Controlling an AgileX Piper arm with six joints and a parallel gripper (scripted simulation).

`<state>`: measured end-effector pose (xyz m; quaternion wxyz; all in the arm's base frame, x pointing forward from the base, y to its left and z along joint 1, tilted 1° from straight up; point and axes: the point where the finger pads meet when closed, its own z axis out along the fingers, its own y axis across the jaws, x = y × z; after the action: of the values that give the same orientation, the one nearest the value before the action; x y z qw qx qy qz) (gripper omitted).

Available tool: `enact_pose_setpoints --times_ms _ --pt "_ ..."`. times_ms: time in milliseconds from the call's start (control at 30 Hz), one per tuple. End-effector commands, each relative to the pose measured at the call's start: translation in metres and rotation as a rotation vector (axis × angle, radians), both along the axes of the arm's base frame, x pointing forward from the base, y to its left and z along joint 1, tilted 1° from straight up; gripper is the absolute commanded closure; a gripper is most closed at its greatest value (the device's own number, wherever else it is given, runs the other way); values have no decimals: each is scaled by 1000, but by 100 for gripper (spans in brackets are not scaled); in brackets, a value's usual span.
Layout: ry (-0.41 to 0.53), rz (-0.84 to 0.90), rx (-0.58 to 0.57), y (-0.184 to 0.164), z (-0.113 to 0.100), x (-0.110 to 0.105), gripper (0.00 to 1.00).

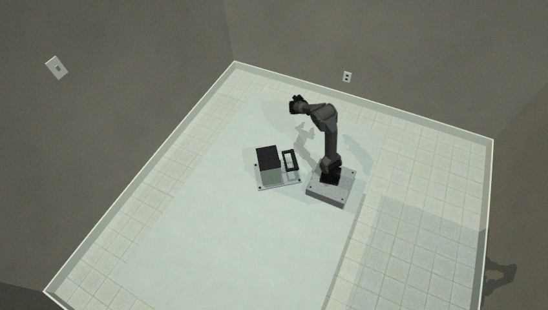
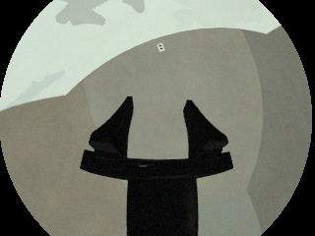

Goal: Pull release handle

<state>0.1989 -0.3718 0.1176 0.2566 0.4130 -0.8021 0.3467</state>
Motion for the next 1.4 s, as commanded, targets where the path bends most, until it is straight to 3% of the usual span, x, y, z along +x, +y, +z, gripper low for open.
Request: enact_pose_setpoints --times_ms 0,100,233,300,467,500,667,800,867,1067,1267,1300,1367 --pt "-67 -55 5 10 2 1 0" --pt "-200 -170 24 29 4 3 0" --pt "-443 -402 73 70 4 6 0" --pt "-443 -402 73 70 4 6 0" --pt "-763 -796 182 142 2 9 0" --pt "-763 -796 182 142 2 9 0" --pt "-974 -1235 308 223 -1 6 0" --pt "-1030 -1543 381 279 0 0 0" --pt "-1030 -1543 381 279 0 0 0" --pt "-1017 -1817 422 330 4 -9 0" --pt "-1008 -1869 425 339 5 -11 0" --pt "-1008 -1868 425 339 5 -11 100" --pt "-1009 -1867 426 339 5 -11 100"
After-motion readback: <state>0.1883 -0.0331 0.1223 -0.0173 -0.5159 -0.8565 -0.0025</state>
